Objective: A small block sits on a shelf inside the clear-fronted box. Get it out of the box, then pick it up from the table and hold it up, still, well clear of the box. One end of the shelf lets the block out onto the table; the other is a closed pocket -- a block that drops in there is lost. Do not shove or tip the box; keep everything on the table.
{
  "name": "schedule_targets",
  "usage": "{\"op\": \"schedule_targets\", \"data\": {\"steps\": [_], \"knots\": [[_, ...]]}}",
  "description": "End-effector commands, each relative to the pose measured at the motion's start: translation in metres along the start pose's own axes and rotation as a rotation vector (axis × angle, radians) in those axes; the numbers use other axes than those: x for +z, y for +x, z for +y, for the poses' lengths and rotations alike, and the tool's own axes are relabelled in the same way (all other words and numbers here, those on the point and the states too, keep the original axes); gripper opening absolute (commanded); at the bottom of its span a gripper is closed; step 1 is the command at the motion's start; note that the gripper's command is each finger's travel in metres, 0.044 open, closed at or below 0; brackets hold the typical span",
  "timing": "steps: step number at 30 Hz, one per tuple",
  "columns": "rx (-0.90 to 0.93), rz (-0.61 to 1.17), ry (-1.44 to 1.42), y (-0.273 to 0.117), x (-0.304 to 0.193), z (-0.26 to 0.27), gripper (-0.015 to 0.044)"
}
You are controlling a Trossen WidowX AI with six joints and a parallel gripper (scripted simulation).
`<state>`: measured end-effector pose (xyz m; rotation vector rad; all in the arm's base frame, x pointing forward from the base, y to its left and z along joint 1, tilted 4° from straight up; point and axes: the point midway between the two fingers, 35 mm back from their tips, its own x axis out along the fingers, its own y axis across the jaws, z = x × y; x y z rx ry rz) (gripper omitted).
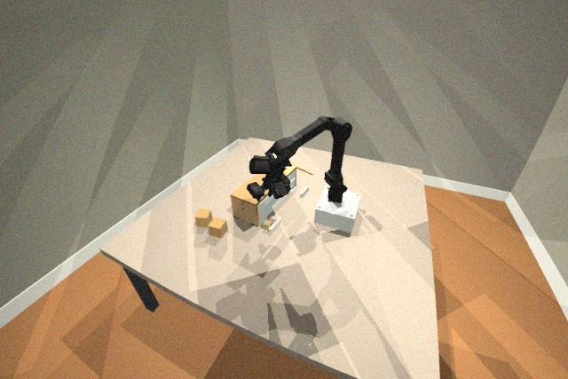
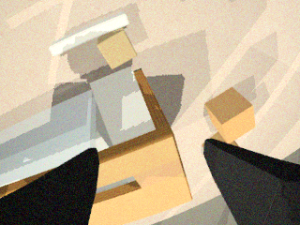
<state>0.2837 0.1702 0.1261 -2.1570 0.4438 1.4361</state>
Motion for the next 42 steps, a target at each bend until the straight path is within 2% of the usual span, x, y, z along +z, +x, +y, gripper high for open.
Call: {"op": "schedule_targets", "data": {"steps": [1,13,18,20,42], "knots": [[0.015,0.042,-0.319,-0.001,0.003,0.0,0.0285],[0.015,0.042,-0.319,0.002,0.004,0.0,0.0285],[0.016,0.042,-0.319,0.076,0.029,0.013,0.0285],[0.016,0.042,-0.319,0.087,0.034,0.017,0.0285],[0.016,0.042,-0.319,0.108,0.042,0.017,0.0285]]}}
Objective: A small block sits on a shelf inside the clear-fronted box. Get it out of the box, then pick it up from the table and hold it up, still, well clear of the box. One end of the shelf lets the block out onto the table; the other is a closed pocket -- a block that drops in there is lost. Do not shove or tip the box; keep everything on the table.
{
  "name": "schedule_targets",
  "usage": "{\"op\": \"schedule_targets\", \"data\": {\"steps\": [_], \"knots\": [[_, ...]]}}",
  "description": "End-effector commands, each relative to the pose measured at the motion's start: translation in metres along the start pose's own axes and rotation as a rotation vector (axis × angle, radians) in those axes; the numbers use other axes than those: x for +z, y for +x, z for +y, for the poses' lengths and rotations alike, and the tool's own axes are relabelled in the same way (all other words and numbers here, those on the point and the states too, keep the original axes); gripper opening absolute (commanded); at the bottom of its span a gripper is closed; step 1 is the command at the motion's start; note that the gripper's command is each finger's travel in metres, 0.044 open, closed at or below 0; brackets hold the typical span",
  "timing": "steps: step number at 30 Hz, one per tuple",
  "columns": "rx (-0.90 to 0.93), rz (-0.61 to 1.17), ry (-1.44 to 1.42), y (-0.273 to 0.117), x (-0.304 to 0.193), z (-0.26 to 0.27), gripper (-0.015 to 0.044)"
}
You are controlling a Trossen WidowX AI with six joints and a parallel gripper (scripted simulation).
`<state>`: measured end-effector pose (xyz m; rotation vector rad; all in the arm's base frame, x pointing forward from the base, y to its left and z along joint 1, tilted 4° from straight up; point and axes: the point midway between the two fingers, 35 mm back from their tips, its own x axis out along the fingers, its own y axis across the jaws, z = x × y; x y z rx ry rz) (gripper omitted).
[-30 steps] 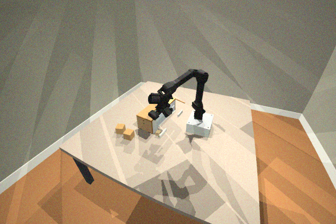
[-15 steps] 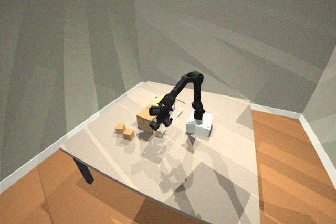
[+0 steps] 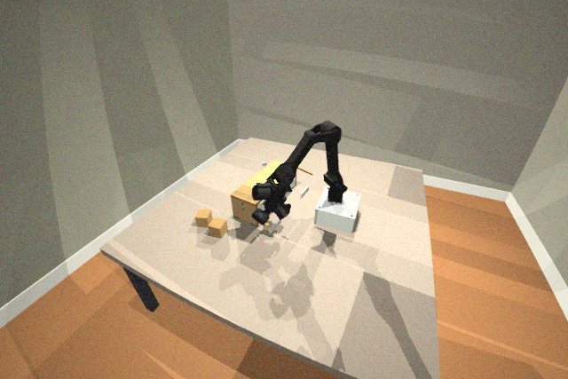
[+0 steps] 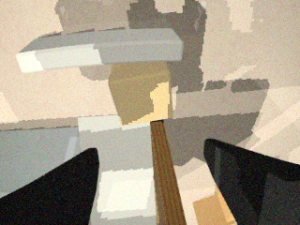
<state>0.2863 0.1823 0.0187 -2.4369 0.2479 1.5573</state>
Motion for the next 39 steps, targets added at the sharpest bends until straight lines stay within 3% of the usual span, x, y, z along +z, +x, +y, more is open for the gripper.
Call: {"op": "schedule_targets", "data": {"steps": [1,25,32,36,39], "knots": [[0.01,0.0,0.0,0.009,0.005,0.002,0.0285],[0.01,0.0,0.0,0.042,0.022,0.002,0.0285],[0.01,0.0,0.0,0.042,0.022,0.002,0.0101],[0.01,0.0,0.0,0.042,0.022,0.002,0.0075],[0.012,-0.002,0.005,0.039,0.02,0.002,0.0]]}}
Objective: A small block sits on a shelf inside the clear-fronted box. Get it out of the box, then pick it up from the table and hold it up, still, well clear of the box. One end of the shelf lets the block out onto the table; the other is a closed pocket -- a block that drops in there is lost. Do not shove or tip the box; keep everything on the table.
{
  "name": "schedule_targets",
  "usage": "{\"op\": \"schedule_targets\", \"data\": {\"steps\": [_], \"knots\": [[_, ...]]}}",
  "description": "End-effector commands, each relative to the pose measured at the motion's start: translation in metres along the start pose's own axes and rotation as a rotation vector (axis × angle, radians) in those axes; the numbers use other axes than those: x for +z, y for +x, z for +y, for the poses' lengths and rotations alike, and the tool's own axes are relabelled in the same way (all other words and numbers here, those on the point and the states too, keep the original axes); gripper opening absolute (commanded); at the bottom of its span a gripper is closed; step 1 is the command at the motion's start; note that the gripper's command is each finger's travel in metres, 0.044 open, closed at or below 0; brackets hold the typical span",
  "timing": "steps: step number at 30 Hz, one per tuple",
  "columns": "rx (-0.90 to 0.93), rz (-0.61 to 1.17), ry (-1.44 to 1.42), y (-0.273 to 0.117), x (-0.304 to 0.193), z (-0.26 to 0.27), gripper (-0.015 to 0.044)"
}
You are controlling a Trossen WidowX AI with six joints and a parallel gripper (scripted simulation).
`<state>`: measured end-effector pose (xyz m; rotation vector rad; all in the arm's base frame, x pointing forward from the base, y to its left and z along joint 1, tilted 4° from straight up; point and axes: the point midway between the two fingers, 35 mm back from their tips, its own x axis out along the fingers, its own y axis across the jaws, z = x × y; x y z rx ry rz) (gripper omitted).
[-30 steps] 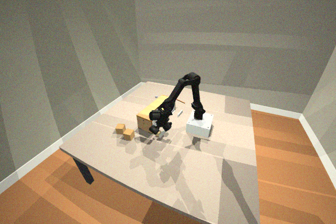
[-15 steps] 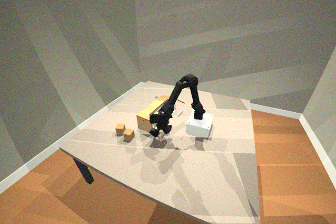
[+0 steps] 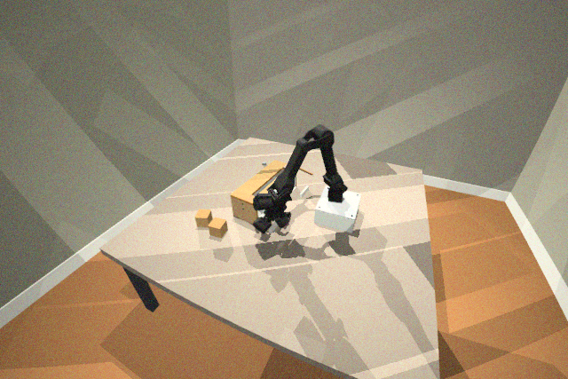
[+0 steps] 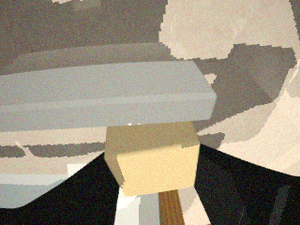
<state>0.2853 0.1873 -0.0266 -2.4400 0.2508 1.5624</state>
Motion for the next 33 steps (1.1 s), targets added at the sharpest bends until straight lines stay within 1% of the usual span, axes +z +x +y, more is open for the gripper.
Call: {"op": "schedule_targets", "data": {"steps": [1,12,19,33], "knots": [[0.008,-0.001,0.011,-0.004,-0.001,0.002,0.0],[0.001,0.0,0.001,-0.054,-0.024,-0.001,0.0],[-0.004,-0.003,-0.01,-0.059,-0.027,0.001,0.0],[-0.107,-0.031,-0.198,-0.096,-0.045,0.036,0.0]]}}
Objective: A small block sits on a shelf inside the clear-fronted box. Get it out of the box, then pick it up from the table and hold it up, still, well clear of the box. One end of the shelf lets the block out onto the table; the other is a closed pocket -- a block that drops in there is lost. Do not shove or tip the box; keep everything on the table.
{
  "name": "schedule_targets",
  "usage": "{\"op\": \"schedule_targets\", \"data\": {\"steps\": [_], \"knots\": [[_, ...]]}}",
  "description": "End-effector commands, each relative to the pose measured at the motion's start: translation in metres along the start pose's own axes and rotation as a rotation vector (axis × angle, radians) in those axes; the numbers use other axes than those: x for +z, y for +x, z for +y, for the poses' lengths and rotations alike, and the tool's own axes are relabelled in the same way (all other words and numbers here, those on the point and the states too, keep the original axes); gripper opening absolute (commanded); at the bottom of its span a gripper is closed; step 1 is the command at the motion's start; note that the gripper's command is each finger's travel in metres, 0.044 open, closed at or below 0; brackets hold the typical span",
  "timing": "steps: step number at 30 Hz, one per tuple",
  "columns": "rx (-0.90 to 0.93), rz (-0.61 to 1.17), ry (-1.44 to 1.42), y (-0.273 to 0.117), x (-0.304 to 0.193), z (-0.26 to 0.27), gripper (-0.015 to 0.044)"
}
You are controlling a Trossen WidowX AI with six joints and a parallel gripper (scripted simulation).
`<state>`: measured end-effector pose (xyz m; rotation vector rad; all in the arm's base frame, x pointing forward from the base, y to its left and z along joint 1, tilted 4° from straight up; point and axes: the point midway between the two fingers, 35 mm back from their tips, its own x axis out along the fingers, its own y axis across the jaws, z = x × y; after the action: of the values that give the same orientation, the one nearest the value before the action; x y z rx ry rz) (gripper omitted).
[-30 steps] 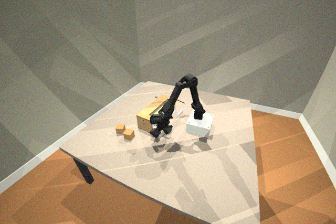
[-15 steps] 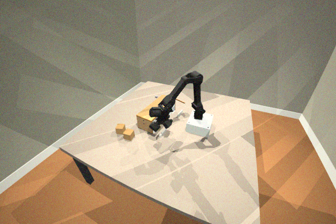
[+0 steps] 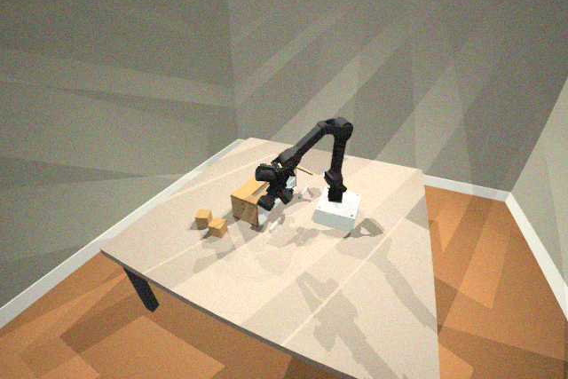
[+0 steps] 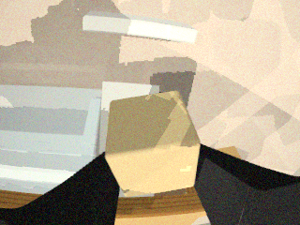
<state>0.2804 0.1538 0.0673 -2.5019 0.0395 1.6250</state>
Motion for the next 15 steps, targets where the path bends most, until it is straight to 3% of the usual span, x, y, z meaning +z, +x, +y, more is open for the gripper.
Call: {"op": "schedule_targets", "data": {"steps": [1,15], "knots": [[-0.036,-0.007,-0.07,-0.013,0.0,0.014,0.0],[-0.136,0.043,-0.268,-0.052,-0.002,0.048,0.0]]}}
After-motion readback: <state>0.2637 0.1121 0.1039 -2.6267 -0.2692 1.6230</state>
